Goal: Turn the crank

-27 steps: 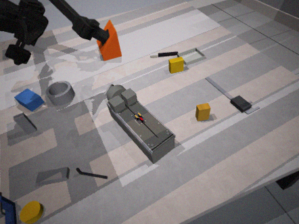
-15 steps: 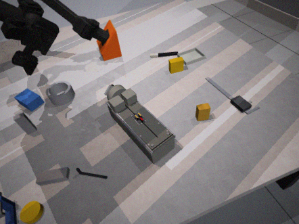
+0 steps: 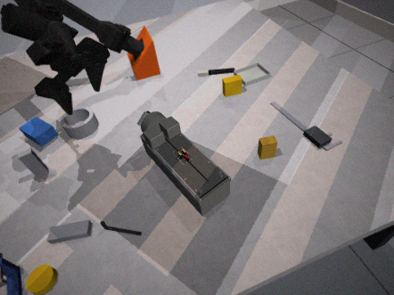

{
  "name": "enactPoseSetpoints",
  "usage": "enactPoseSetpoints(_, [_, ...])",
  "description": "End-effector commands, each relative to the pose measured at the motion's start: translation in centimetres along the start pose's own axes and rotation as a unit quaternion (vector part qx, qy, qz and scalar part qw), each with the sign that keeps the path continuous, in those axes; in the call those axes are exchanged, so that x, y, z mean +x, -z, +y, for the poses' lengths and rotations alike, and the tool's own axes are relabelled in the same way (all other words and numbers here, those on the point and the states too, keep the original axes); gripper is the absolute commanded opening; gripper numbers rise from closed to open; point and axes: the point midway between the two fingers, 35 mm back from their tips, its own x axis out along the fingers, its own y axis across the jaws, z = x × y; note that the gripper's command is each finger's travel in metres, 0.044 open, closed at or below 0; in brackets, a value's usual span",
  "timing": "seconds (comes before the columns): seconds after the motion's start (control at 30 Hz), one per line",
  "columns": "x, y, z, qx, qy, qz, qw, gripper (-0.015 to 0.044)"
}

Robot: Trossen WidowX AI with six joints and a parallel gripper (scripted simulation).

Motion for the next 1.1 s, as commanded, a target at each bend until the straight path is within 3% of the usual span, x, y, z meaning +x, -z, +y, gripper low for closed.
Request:
enactPoseSetpoints(0.0, [1.3, 0.5, 1.2, -0.018, 0.005, 0.021, 1.0, 0.044])
enactPoseSetpoints(0.9, [8.5, 8.1, 13.1, -0.261, 0.071, 0.177, 0.946, 0.044])
enactPoseSetpoints(1.07, [9.1, 9.2, 12.9, -0.267, 0.073, 0.18, 0.944, 0.044])
